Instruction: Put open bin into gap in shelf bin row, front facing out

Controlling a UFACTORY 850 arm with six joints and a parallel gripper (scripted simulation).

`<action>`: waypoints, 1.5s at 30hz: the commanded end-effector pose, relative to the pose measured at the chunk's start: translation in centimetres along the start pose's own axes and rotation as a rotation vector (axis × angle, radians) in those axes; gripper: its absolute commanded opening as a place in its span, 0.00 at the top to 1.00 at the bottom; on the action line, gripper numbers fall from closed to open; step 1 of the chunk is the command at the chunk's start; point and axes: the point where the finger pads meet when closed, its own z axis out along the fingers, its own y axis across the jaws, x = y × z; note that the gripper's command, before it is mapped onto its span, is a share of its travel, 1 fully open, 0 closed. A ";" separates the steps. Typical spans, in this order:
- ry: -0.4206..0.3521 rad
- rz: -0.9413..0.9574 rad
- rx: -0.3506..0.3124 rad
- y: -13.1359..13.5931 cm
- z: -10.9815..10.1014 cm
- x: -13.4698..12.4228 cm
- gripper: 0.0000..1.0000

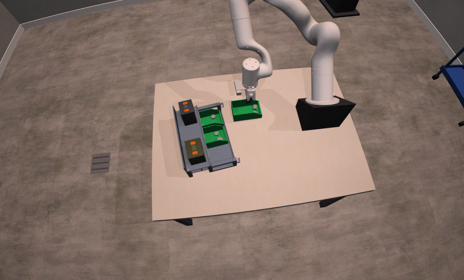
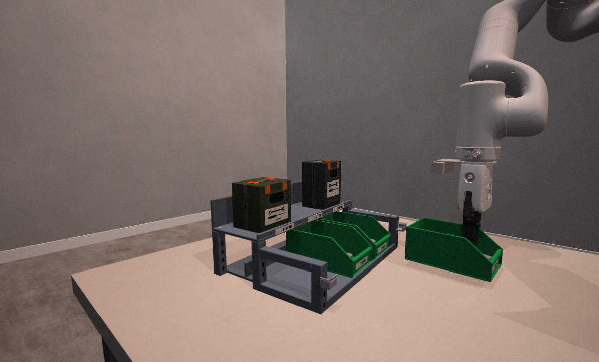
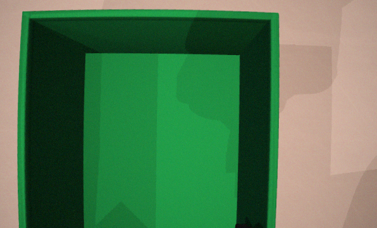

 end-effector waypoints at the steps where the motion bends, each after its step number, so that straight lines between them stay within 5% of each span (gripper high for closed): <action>1: 0.001 0.000 0.000 0.0 0.0 0.1 1.00; 9: 0.001 0.000 0.000 0.0 -1.5 0.1 1.00; 45: 0.001 -0.113 0.000 -3.0 -1.5 -0.2 1.00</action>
